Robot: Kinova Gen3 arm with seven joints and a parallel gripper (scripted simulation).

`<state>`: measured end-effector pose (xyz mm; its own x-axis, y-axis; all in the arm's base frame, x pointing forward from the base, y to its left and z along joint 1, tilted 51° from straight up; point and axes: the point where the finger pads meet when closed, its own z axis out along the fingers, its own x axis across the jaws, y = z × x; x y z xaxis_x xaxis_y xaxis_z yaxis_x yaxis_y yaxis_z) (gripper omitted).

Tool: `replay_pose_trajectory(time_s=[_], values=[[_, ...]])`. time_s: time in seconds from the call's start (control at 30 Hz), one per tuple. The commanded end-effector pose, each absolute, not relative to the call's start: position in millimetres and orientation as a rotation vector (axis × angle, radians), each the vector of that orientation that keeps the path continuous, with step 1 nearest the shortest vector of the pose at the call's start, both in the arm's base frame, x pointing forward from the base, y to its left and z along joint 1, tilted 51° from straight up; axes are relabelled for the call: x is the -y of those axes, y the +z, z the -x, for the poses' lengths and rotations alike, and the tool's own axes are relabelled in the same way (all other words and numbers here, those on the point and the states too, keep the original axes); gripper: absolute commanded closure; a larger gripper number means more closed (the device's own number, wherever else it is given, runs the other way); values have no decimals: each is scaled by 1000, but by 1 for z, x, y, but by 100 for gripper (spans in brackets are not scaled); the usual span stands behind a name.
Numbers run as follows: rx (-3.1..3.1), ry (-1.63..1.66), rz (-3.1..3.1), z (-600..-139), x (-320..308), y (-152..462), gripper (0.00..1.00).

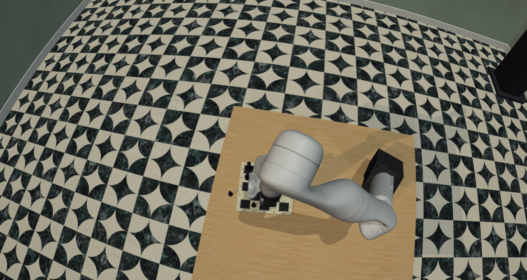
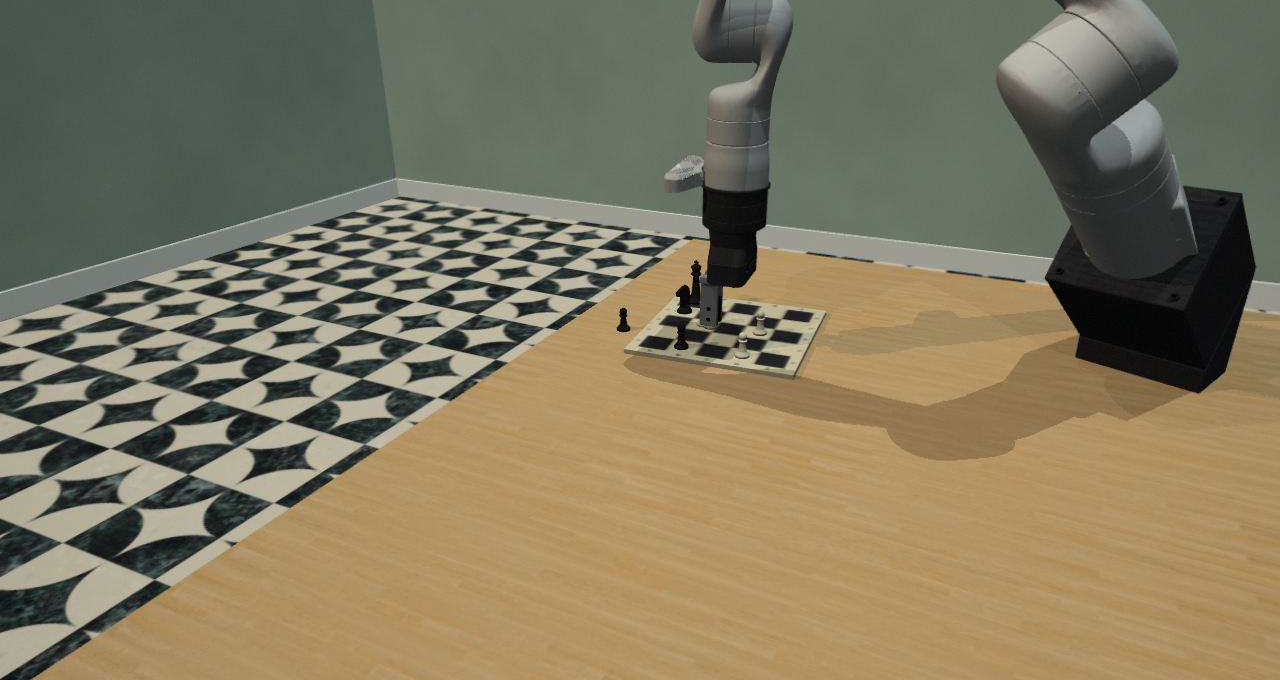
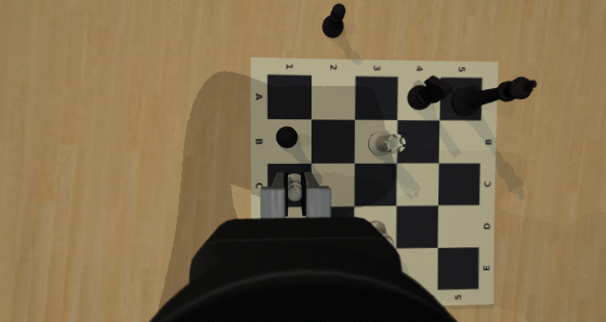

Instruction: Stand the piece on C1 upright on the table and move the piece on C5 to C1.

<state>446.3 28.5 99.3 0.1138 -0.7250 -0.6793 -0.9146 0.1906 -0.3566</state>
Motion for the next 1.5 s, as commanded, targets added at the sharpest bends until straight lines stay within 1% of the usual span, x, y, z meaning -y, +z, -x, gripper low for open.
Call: replay_pose_trajectory(time_s=[0.0, 0.27, 1.47], values=[[-1645, 317, 1574, -447, -39, 92, 100], [-1645, 317, 1574, -452, -49, 83, 100], [-1645, 317, 1574, -453, -49, 83, 100]])
